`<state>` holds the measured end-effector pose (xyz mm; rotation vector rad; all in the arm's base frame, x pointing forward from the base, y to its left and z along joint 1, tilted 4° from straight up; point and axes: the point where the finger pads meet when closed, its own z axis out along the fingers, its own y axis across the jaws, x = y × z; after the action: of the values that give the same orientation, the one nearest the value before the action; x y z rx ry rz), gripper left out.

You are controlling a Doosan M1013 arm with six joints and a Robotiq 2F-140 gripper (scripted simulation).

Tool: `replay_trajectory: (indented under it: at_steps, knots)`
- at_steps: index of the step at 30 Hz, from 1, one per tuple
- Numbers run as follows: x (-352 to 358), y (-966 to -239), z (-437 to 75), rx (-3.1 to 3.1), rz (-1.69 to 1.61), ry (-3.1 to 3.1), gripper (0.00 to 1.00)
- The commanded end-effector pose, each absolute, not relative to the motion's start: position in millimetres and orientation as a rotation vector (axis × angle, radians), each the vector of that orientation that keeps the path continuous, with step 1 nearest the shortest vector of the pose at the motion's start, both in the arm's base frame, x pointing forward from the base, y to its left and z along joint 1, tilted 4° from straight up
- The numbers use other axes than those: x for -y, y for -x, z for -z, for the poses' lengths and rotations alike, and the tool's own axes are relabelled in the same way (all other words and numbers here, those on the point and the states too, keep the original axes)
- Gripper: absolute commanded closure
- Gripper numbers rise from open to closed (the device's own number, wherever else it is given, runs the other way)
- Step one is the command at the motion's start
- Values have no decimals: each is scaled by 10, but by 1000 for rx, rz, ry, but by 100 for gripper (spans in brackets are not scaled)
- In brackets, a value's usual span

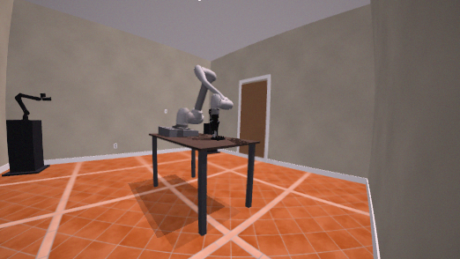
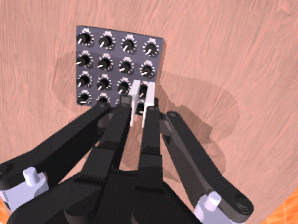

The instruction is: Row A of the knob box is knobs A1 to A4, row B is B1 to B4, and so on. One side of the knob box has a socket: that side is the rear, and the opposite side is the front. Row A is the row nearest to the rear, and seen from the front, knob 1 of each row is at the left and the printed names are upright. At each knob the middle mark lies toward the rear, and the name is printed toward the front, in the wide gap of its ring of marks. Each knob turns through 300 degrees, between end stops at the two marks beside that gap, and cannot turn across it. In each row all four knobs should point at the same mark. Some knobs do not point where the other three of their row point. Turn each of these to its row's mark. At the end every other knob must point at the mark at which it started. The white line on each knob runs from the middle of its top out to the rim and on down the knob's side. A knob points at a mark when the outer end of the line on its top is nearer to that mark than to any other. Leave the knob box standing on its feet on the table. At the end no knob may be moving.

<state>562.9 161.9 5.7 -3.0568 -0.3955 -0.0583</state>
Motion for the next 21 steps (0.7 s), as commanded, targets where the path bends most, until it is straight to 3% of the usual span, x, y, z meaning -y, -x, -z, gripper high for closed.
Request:
replay_trajectory:
  at_steps: [1, 11, 12, 21]
  knots:
    - [-1619, -5630, -58, 394, 58, 3057, 95]
    - [-1619, -5630, -58, 394, 58, 3057, 95]
    - [-1619, -5630, -58, 394, 58, 3057, 88]
    - [-1619, -5630, -58, 394, 58, 3057, 88]
